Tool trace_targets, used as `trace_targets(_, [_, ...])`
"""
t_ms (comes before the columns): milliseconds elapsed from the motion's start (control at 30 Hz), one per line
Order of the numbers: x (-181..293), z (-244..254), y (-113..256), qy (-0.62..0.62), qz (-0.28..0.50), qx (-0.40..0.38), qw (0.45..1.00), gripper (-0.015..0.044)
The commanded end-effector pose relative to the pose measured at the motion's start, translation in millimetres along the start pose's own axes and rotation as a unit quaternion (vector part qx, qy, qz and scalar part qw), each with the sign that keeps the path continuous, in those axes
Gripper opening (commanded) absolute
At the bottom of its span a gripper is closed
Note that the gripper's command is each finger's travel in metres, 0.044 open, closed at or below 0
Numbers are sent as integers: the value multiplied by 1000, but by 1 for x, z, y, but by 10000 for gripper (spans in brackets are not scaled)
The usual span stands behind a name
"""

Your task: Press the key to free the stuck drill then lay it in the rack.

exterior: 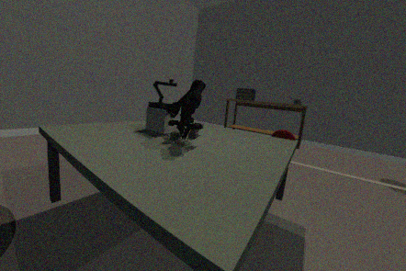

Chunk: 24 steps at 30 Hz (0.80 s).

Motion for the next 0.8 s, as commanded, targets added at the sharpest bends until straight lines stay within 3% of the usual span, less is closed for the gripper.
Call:
trace_targets(0, [0,0,3,4,3,-1,1000,0])
trace_targets(767, [-1,2,9,4,3,-1,1000,0])
Point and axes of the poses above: the point midway between the two fingers, 35 mm back from their tips, its own y axis back along the fingers, its own z axis across the jaws, x = y × z, the point moved 2 cm from there along y, back along the fingers, and after that the axes turned 3 degrees about y, right-handed, at the moved point
